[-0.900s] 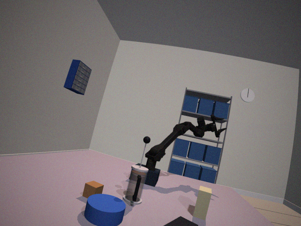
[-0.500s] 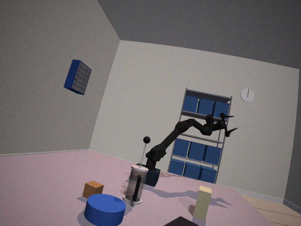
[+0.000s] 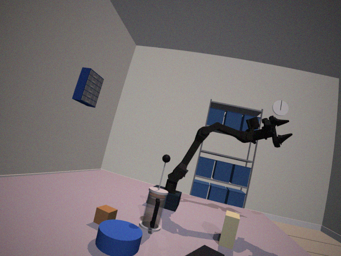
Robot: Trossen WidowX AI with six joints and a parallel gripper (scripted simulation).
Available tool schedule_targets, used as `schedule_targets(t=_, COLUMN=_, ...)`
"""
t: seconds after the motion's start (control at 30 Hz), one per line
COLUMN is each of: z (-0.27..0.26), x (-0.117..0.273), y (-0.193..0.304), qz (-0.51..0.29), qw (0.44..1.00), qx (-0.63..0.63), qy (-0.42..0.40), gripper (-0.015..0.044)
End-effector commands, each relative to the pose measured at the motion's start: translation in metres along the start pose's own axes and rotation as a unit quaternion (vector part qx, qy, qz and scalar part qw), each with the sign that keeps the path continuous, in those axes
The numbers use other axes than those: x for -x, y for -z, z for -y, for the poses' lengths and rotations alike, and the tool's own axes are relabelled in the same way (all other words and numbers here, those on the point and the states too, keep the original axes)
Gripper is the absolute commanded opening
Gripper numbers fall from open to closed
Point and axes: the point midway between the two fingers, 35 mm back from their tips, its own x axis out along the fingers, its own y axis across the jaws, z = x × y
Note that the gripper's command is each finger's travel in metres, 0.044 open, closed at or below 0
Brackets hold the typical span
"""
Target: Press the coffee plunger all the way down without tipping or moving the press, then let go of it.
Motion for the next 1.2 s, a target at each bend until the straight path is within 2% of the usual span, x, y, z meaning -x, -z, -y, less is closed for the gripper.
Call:
schedule_targets(t=0.0, z=0.029, x=-0.019, y=-0.063, qz=0.02, qw=0.995, qx=0.09, qy=0.031, gripper=0.044)
schedule_targets(t=0.23, z=0.089, x=-0.026, y=-0.176, qz=0.043, qw=0.963, qx=0.238, qy=0.115, gripper=0.044)
schedule_targets(t=0.5, z=0.15, x=0.019, y=-0.301, qz=0.048, qw=0.899, qx=0.366, qy=0.237, gripper=0.044)
schedule_targets(t=0.7, z=0.187, x=0.085, y=-0.378, qz=0.039, qw=0.835, qx=0.43, qy=0.341, gripper=0.044)
schedule_targets(t=0.87, z=0.211, x=0.158, y=-0.425, qz=0.023, qw=0.779, qx=0.457, qy=0.429, gripper=0.044)
schedule_targets(t=1.17, z=0.241, x=0.302, y=-0.452, qz=-0.019, qw=0.691, qx=0.443, qy=0.571, gripper=0.044)
